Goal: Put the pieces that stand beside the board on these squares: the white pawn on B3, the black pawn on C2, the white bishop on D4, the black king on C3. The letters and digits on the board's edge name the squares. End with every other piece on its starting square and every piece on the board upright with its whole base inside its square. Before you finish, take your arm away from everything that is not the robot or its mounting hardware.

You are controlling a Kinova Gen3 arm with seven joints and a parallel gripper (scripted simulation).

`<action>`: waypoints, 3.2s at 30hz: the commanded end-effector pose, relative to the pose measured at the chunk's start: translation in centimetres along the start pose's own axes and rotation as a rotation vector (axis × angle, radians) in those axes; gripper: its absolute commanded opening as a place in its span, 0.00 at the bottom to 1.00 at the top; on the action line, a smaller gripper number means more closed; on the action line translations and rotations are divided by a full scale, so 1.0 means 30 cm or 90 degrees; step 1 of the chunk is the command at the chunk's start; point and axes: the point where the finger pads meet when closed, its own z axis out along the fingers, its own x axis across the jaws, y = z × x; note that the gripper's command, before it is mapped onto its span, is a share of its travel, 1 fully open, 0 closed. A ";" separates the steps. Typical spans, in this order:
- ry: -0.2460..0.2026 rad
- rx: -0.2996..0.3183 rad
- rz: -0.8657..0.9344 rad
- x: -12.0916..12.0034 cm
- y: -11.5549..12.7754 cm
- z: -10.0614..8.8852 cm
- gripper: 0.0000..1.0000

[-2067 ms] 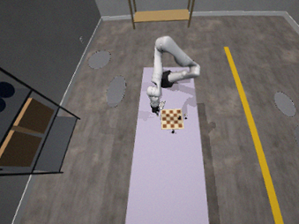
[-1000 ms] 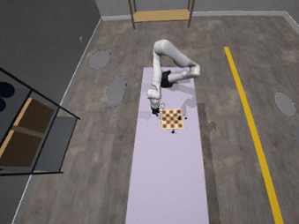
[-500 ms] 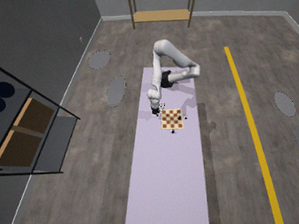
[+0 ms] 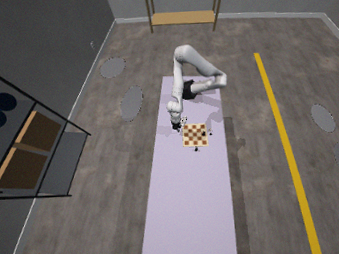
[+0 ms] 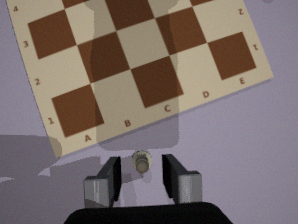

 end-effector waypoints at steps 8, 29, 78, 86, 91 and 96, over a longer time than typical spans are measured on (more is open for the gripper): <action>0.001 -0.001 0.000 0.002 0.001 -0.003 0.68; 0.001 -0.001 0.000 0.003 0.003 -0.003 0.68; 0.001 -0.001 0.000 0.003 0.003 0.066 0.68; 0.001 -0.001 0.000 0.004 0.003 0.102 0.68; 0.001 -0.001 0.000 0.004 0.003 0.108 0.68; 0.001 -0.001 0.000 0.004 0.003 0.108 0.68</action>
